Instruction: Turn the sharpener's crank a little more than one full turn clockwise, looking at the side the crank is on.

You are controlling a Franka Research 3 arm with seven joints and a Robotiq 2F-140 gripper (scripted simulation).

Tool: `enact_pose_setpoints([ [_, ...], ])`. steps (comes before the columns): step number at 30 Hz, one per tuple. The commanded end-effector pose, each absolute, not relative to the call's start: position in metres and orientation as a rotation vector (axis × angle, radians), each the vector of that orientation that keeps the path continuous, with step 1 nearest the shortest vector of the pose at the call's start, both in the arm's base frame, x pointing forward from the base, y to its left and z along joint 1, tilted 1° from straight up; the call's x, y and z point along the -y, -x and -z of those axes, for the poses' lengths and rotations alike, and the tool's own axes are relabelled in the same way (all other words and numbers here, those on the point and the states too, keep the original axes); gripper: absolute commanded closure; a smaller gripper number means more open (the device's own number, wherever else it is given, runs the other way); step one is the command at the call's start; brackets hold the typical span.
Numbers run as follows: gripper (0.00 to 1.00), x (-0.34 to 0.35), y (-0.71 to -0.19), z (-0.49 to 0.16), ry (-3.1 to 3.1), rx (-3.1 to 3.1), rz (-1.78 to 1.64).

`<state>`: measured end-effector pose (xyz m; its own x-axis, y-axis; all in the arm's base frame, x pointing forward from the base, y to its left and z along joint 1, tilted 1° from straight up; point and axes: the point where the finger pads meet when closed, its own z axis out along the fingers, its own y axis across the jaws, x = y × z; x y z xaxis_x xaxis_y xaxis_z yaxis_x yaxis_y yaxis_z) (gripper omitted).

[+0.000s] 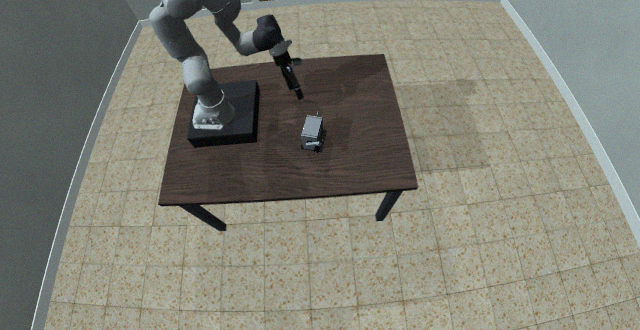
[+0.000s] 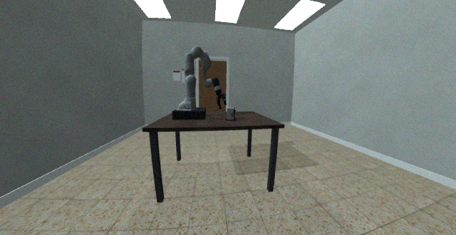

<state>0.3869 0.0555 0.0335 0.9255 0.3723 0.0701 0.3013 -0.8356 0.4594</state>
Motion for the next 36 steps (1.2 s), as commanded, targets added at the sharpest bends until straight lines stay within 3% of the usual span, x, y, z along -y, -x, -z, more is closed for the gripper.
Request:
enact_pose_setpoints([
  [1, 0.0, -0.055, -0.387, -0.034, -2.632, -0.486, -0.217],
  [18, 0.0, -0.055, -0.387, -0.034, -2.634, -0.478, -0.216],
  [36, 0.0, 0.035, -0.429, -0.055, -2.731, 0.458, -0.155],
])
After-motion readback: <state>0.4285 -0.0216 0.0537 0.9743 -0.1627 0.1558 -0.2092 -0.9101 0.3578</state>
